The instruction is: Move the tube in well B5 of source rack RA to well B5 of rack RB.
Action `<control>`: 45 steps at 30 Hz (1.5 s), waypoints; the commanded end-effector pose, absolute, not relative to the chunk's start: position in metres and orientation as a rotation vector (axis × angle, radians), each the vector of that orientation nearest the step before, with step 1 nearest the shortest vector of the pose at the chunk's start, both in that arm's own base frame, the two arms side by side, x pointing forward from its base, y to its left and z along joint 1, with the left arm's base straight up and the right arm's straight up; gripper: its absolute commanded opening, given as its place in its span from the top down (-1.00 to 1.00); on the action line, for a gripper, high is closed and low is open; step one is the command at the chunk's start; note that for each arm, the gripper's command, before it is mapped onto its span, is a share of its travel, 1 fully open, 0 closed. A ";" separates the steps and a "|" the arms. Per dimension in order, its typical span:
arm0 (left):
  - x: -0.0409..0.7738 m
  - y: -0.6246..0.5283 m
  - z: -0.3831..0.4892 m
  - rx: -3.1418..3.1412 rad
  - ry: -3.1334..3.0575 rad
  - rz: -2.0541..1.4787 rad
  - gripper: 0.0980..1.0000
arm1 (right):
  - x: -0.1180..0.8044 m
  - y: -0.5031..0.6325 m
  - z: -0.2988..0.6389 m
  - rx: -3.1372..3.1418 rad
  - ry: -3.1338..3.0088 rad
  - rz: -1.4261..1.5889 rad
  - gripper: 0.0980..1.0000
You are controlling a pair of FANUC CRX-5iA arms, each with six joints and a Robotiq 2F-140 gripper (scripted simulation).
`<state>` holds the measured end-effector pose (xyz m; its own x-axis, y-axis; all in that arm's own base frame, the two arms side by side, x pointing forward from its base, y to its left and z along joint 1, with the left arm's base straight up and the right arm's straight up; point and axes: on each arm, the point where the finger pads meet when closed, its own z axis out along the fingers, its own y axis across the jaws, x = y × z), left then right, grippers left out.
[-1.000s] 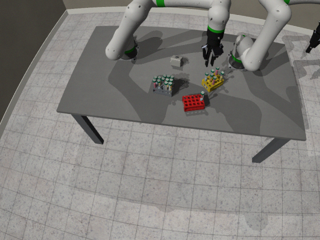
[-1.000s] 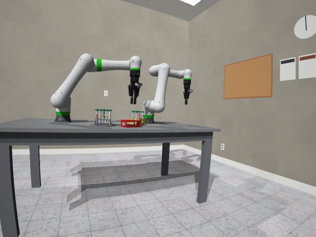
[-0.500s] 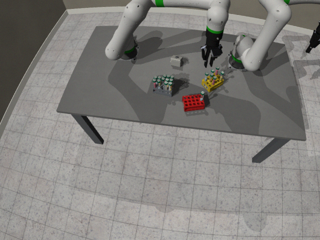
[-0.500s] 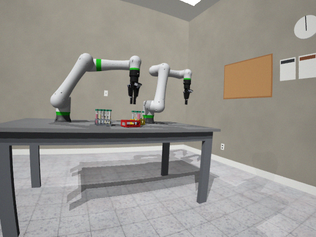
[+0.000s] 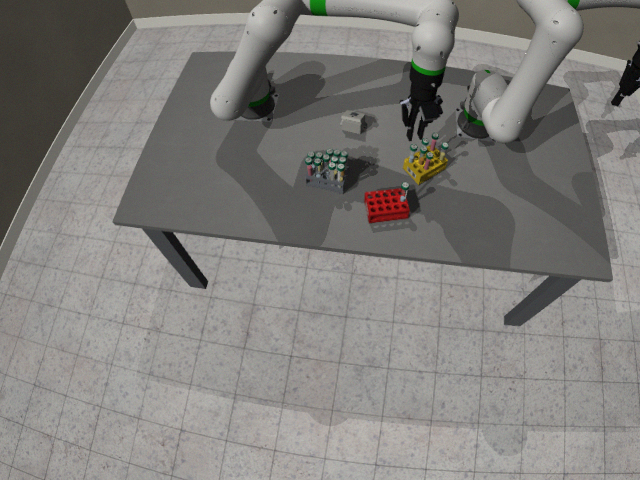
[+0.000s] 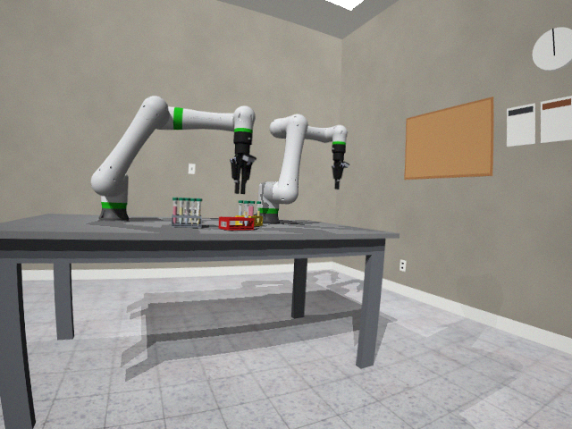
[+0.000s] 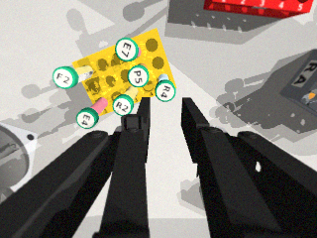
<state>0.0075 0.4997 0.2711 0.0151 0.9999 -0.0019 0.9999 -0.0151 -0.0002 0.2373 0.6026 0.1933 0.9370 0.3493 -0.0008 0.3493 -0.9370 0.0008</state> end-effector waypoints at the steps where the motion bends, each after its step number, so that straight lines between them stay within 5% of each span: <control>1: 0.008 0.500 0.272 2.238 2.205 0.000 1.00 | 0.238 0.603 0.193 3.093 0.558 0.002 0.61; 45: 0.008 0.500 0.272 2.238 2.205 0.000 1.00 | 0.238 0.602 0.161 3.093 0.558 0.002 0.61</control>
